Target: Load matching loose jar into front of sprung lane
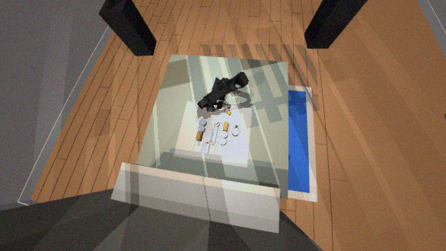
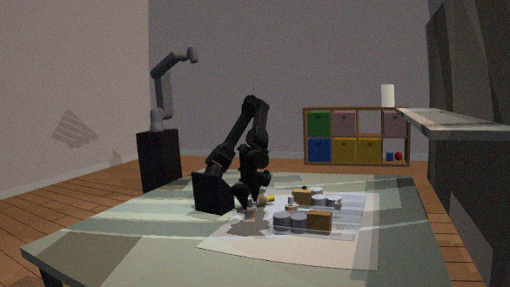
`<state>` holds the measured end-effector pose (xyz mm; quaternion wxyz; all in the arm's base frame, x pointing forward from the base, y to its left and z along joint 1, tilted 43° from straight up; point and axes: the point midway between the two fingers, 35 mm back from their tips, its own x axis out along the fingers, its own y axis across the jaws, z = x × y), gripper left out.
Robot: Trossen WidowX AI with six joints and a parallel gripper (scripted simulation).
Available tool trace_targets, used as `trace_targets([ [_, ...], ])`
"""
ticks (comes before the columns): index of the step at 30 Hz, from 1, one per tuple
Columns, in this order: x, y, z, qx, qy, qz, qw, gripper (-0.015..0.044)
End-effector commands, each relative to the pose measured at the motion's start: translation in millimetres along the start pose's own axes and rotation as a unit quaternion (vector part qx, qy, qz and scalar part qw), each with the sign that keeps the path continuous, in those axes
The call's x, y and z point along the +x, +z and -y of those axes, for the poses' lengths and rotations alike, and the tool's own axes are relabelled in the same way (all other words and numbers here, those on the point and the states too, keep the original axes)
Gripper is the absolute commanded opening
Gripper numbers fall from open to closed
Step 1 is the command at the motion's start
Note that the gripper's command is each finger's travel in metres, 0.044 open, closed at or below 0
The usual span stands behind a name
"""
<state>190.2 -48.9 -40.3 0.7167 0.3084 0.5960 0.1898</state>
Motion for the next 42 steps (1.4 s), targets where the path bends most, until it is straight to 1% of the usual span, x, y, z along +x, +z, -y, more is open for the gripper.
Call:
trace_targets([
  [1,8,-3,-2,0.004,0.004,-0.003,1.000,0.0440],
  [13,25,-3,-3,0.004,0.005,-0.002,1.000,0.0440],
  [22,25,-3,-3,0.004,0.005,-0.002,1.000,0.0204],
  [28,25,-3,-3,0.004,0.005,-0.002,1.000,0.0164],
  [31,22,-3,-2,0.004,0.004,-0.002,1.000,0.0085],
  [34,7,-2,1,0.005,0.001,-0.002,1.000,0.0006],
  [42,-38,-5,5,0.005,-0.003,-0.003,1.000,0.0000],
])
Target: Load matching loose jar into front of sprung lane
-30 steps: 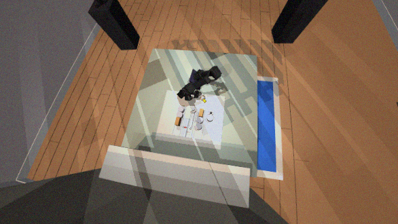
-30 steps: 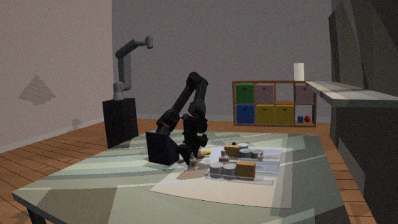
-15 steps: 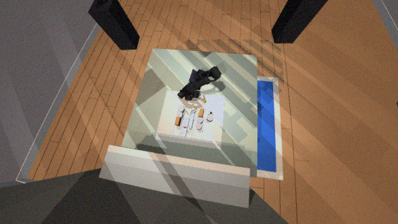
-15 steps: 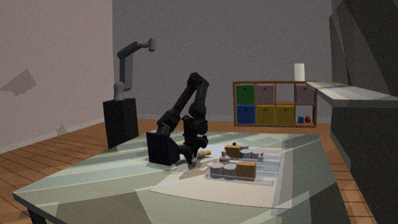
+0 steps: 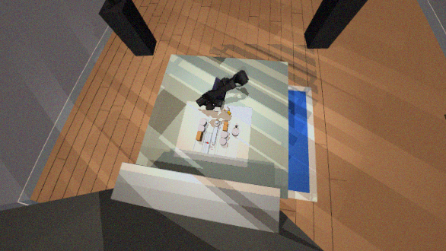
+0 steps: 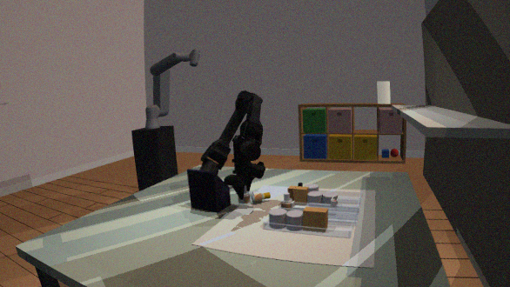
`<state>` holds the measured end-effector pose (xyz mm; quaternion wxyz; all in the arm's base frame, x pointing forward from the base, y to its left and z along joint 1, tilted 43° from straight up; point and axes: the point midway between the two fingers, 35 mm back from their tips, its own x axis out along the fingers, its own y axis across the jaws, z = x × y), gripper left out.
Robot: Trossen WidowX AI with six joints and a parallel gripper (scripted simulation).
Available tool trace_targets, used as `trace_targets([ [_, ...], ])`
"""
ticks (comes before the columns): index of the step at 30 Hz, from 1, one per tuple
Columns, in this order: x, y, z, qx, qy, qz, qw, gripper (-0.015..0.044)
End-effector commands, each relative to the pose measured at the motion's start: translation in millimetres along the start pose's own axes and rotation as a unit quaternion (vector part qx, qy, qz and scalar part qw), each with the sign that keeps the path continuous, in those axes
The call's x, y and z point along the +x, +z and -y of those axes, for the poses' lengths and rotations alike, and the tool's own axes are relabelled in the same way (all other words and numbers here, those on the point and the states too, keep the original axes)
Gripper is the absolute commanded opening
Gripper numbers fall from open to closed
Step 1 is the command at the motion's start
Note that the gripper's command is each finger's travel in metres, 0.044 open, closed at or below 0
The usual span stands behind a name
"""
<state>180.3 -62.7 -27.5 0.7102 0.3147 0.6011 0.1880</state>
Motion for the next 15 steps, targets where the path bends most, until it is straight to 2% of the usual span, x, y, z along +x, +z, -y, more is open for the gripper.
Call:
trace_targets([
  [1,-24,0,2,-0.003,-0.004,0.003,1.000,0.0000],
  [8,-61,-10,-2,-0.004,0.000,0.003,1.000,0.0000],
  [15,-59,0,-5,-0.002,-0.004,0.002,1.000,0.0000],
])
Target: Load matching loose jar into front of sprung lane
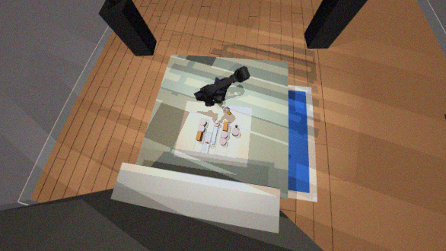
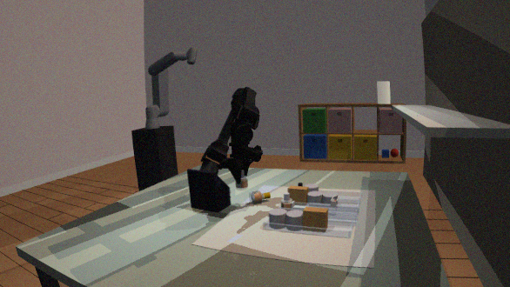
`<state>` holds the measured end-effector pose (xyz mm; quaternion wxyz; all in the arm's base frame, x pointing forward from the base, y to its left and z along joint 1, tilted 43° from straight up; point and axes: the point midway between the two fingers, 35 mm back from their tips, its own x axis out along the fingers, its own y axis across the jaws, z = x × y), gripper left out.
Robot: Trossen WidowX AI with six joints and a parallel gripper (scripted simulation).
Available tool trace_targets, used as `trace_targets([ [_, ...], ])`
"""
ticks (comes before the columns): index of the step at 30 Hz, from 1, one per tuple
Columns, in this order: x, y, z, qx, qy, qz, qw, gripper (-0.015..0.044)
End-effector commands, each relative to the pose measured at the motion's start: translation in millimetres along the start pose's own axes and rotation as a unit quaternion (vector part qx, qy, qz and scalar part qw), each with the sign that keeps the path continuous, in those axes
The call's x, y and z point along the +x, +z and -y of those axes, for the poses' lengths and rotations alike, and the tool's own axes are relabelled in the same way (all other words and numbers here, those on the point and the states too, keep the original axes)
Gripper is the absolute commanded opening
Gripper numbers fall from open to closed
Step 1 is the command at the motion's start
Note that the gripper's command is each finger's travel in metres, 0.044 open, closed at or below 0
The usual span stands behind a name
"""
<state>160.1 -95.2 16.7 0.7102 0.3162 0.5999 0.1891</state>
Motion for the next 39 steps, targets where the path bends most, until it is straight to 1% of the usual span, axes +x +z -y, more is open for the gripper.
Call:
trace_targets([
  [1,0,12,-2,-0.001,-0.007,0.001,1.000,0.0000],
  [13,19,58,-24,0.008,-0.015,0.002,1.000,0.0000],
  [25,44,97,-60,0.018,-0.002,0.005,1.000,0.0000],
  [32,51,102,-65,0.019,0.001,0.004,1.000,0.0000],
  [39,71,102,-65,0.019,0.002,0.004,1.000,0.0000],
])
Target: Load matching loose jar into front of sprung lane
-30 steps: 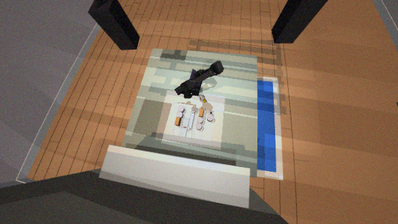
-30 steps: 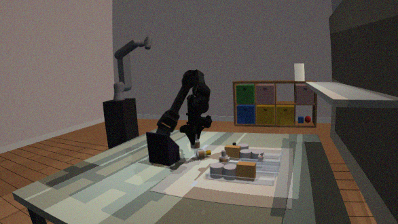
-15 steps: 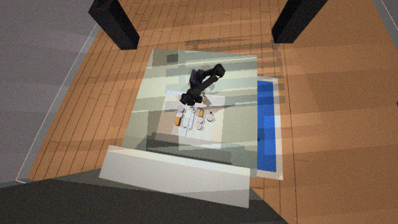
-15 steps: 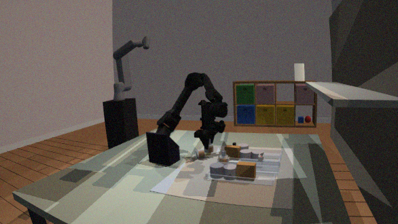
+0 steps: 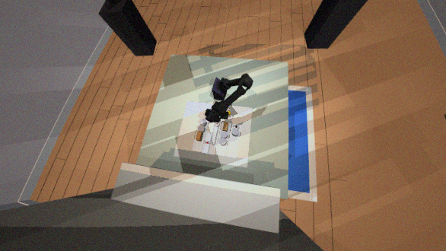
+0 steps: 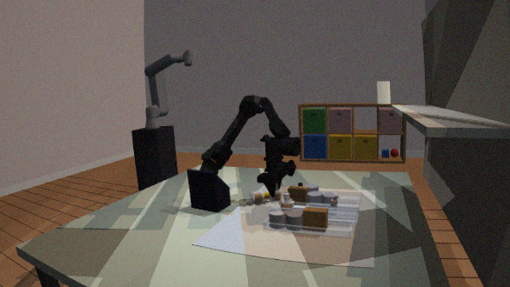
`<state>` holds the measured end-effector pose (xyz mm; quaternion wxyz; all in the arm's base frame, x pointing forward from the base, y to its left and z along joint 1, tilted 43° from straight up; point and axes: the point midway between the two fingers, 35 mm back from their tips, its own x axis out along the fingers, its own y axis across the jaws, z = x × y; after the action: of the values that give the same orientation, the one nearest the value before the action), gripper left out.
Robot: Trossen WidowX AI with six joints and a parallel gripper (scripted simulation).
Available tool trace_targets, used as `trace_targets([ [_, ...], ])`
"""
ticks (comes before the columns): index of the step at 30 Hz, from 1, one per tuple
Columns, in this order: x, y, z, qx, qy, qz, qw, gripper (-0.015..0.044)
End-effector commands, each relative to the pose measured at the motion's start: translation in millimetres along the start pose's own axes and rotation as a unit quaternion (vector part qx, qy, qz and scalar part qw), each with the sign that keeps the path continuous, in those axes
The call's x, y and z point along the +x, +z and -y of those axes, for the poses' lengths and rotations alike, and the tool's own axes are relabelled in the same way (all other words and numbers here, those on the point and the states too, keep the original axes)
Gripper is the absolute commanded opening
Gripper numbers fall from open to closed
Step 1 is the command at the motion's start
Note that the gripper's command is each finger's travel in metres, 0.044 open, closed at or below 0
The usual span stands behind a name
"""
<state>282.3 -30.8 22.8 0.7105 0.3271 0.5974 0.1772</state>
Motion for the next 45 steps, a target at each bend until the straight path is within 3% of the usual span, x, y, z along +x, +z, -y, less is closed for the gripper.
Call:
trace_targets([
  [1,9,-3,0,0.005,0.003,-0.004,1.000,0.0000],
  [45,9,15,0,0.004,0.003,-0.003,1.000,0.0000],
])
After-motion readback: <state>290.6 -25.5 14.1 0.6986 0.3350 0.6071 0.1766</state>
